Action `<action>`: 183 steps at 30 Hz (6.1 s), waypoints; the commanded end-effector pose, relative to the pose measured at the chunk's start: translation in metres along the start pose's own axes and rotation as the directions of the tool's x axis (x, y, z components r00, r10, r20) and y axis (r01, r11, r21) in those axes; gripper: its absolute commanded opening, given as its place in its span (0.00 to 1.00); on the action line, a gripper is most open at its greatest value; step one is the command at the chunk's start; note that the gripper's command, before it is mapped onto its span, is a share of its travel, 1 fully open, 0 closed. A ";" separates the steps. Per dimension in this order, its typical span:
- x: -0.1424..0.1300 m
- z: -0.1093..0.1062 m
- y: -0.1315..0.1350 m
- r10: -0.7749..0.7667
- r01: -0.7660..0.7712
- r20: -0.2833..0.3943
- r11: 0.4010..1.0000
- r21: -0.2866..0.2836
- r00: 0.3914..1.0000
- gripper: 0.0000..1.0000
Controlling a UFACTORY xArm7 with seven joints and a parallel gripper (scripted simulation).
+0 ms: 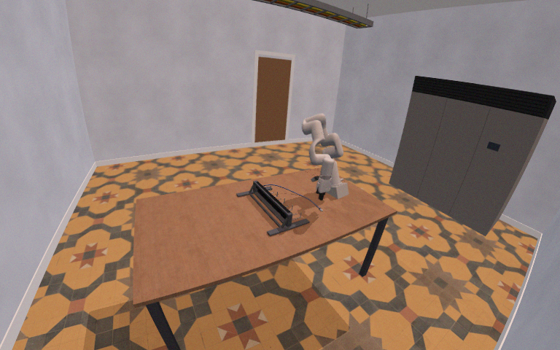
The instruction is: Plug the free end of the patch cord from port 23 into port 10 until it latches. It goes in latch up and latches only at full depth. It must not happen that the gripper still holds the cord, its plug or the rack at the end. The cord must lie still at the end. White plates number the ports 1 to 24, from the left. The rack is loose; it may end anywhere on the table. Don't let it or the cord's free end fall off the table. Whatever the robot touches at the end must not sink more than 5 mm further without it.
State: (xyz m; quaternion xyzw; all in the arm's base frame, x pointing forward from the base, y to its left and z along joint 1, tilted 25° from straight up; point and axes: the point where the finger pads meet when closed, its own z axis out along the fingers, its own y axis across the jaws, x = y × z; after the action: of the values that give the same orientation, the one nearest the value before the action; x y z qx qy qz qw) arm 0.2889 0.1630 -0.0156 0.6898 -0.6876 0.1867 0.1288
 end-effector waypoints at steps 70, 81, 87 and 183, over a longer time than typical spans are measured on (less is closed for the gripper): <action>0.009 -0.102 -0.142 -0.595 1.000 -0.804 -0.017 0.016 0.003 0.00; 0.007 -0.066 -0.192 -0.595 1.000 -0.804 -0.017 0.016 0.003 0.00; 0.006 -0.043 -0.222 -0.595 1.000 -0.804 -0.017 0.016 0.003 0.00; 0.009 -0.102 -0.142 -0.595 1.000 -0.804 -0.017 0.016 0.003 0.00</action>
State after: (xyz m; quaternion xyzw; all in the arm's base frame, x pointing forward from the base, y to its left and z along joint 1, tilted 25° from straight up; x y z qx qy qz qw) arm 0.4443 0.1956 0.0753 0.8539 0.1065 0.4730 0.1893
